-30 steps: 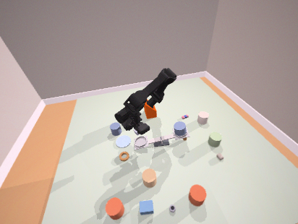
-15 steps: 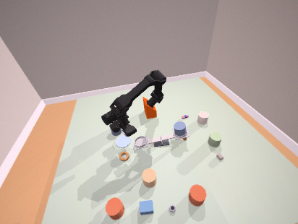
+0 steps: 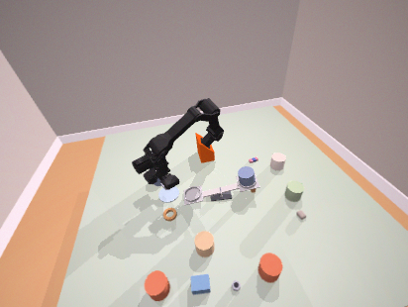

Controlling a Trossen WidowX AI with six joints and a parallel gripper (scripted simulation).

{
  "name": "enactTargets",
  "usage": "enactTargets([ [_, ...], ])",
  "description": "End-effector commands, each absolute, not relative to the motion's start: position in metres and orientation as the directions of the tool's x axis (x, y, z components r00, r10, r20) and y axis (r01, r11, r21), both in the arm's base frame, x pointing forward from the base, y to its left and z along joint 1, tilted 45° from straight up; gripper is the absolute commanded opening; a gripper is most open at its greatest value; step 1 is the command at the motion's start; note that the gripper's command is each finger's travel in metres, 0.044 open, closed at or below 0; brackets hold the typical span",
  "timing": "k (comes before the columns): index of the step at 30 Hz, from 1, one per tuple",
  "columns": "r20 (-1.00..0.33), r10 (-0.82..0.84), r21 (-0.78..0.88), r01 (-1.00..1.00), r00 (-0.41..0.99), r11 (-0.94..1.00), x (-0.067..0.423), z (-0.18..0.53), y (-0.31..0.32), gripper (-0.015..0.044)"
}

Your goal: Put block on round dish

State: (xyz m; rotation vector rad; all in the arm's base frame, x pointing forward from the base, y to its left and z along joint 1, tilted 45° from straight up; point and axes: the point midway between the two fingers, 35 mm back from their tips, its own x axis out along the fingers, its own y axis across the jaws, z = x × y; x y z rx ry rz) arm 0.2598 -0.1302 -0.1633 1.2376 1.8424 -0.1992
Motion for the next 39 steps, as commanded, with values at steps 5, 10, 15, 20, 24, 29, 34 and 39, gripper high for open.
enactTargets([
  [5, -0.724, 0.679, 0.317, 0.815, -0.122, 0.484, 0.252, -0.187, -0.106, 0.0000],
  [10, -0.724, 0.679, 0.317, 0.815, -0.122, 0.484, 0.252, -0.188, -0.105, 0.0000],
  [15, -0.723, 0.680, 0.318, 0.815, -0.122, 0.484, 0.252, -0.193, -0.101, 0.0000],
  [20, -0.723, 0.680, 0.318, 0.815, -0.122, 0.484, 0.251, -0.199, -0.095, 0.0000],
  [24, -0.723, 0.680, 0.318, 0.815, -0.122, 0.484, 0.250, -0.202, -0.092, 0.0000],
  [29, -0.728, 0.675, 0.319, 0.811, -0.122, 0.490, 0.252, -0.198, -0.096, 0.0105],
  [34, -0.728, 0.675, 0.319, 0.811, -0.122, 0.490, 0.252, -0.198, -0.096, 0.0236],
  [39, -0.728, 0.675, 0.319, 0.811, -0.122, 0.490, 0.252, -0.198, -0.096, 0.0368],
])
